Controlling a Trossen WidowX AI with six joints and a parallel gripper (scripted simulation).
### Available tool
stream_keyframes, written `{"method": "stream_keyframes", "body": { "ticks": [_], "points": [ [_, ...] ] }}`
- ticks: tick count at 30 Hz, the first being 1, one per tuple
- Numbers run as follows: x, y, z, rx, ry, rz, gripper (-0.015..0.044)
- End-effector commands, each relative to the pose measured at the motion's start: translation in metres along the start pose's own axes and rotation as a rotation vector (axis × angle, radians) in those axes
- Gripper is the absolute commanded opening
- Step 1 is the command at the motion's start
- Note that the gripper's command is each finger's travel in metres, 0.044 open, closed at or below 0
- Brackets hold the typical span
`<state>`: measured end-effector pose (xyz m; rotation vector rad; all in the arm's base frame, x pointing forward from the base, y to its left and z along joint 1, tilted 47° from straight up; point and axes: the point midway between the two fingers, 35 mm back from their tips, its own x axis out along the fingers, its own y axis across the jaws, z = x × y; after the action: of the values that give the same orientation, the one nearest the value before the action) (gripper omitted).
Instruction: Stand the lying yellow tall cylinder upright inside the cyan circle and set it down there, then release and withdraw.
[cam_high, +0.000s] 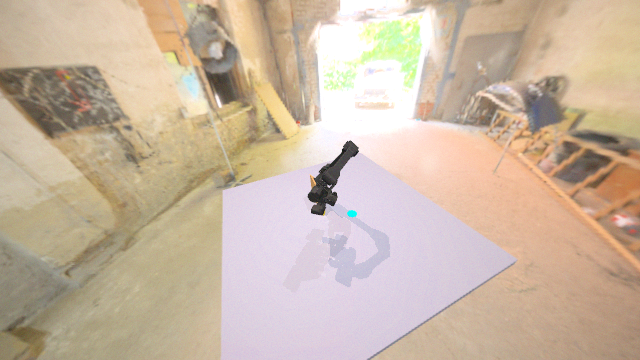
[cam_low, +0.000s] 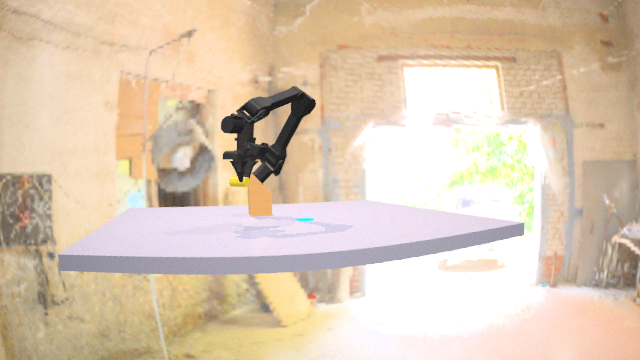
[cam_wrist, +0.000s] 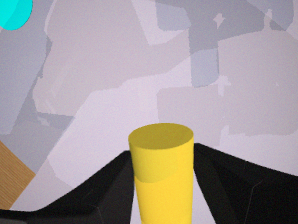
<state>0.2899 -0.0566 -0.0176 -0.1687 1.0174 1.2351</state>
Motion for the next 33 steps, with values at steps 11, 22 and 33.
{"method": "stream_keyframes", "body": {
  "ticks": [11, 22, 33],
  "points": [
    [-0.008, 0.023, 0.034, 0.256, 0.009, -0.01, 0.0105],
    [-0.012, 0.045, 0.06, 0.453, 0.006, -0.013, 0.0105],
    [-0.014, 0.07, 0.085, 0.648, -0.004, -0.01, 0.0105]
  ]
}}
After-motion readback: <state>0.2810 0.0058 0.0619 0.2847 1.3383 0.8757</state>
